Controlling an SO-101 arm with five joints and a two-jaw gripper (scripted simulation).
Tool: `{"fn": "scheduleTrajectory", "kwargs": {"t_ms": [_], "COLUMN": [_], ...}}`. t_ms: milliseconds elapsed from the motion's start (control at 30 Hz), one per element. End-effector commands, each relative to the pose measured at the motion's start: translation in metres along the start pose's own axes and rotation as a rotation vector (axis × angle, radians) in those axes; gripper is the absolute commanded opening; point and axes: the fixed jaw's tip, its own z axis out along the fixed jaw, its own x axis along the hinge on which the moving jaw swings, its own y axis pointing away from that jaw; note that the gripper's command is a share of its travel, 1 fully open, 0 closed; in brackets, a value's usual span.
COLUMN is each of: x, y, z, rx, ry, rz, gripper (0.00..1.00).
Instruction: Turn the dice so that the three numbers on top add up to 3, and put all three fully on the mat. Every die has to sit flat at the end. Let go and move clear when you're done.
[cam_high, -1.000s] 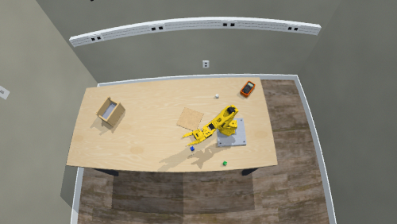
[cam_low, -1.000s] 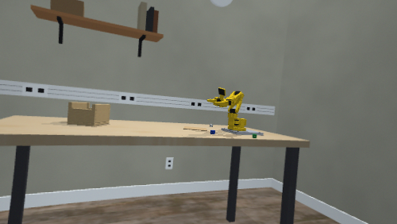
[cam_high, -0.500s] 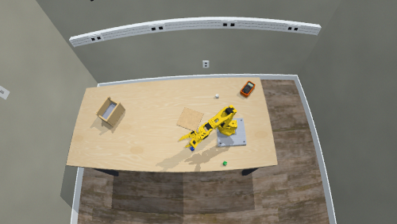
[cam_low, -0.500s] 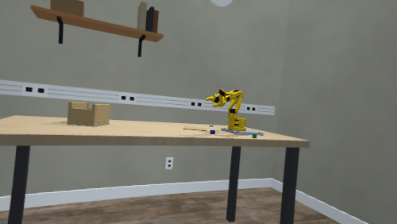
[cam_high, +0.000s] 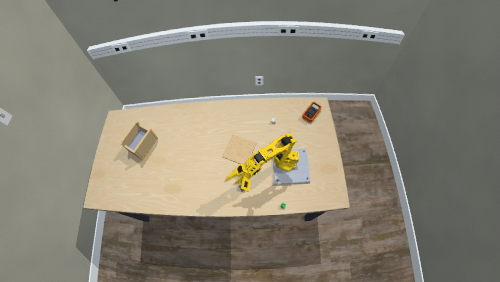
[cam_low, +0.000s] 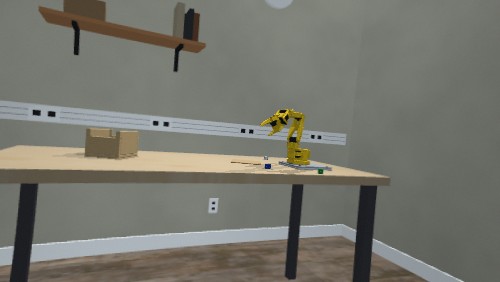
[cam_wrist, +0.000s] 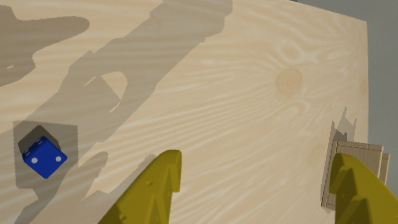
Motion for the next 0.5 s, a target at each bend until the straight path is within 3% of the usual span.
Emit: {"fn": "scheduleTrajectory", "kwargs": {"t_ms": [0,233,467], "x": [0.002,0.008,0.01], "y": [0.002,0.008,0.011], "z": [-0.006,-0.019,-0.026], "rx": [-0.137,-0.313,-0.38], "ry": [0.058,0.103,0.108], "rz": [-0.142,-0.36,-0.442], "gripper": [0.28,0.28,0.28]}}
